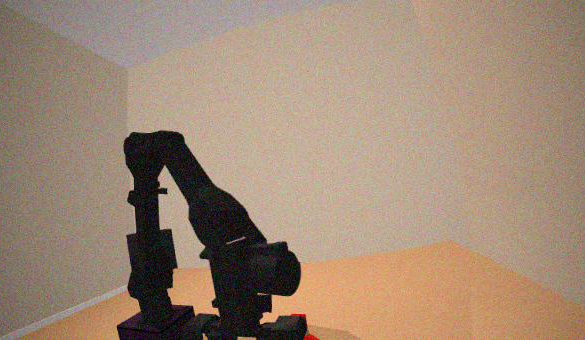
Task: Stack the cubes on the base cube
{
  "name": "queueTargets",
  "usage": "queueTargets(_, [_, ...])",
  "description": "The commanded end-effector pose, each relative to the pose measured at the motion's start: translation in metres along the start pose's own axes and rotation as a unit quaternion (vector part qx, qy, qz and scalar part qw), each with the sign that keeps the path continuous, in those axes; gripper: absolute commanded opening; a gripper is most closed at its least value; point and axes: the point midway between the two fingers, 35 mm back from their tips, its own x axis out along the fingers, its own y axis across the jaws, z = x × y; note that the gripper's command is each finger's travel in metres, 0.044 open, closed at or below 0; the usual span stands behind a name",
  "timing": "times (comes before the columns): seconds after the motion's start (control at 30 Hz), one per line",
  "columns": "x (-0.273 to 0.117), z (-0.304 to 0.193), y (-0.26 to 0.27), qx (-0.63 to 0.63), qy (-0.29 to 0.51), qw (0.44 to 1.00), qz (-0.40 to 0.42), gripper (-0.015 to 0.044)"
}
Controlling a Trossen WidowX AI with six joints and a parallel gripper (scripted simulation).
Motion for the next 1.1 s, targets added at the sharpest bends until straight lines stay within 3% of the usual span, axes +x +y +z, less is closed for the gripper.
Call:
queueTargets(0.0, [-0.006, 0.000, -0.001, -0.002, -0.001, 1.000, 0.000, 0.0105])
queueTargets(1.07, [-0.104, 0.000, -0.002, -0.002, -0.001, 1.000, -0.001, 0.0105])
